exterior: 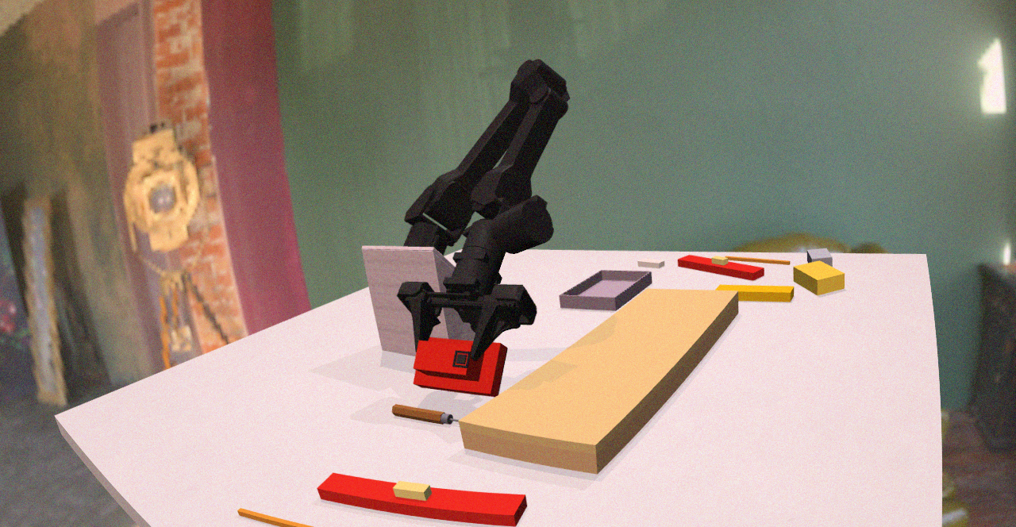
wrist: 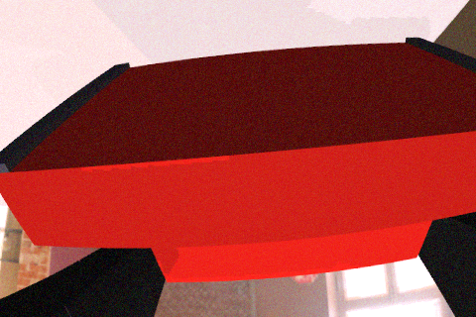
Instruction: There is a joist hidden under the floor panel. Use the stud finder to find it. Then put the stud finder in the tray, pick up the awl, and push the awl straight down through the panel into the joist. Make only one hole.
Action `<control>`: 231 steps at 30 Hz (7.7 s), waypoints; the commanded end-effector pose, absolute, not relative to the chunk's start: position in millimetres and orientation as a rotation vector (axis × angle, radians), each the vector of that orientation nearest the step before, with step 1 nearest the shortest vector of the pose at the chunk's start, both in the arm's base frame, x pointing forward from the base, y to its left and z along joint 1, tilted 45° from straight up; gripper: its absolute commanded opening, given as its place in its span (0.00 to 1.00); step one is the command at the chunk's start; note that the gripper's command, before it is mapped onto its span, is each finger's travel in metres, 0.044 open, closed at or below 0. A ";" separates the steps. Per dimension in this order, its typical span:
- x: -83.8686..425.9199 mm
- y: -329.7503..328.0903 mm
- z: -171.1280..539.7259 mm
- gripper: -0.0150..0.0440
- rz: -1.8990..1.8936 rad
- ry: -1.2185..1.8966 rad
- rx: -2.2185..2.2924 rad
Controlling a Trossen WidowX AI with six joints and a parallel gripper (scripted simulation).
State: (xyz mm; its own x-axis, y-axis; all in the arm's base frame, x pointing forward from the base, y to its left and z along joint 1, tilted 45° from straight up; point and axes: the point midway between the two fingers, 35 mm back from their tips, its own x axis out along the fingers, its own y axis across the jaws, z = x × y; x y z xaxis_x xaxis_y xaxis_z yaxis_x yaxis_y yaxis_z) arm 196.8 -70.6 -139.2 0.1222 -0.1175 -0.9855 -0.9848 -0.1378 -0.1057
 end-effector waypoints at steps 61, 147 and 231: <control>198.5 -74.4 -140.1 0.25 0.989 1.297 -1.614; 194.6 -48.4 -155.7 0.90 1.016 1.282 -1.601; 194.6 -45.8 -154.1 0.90 1.016 1.282 -1.601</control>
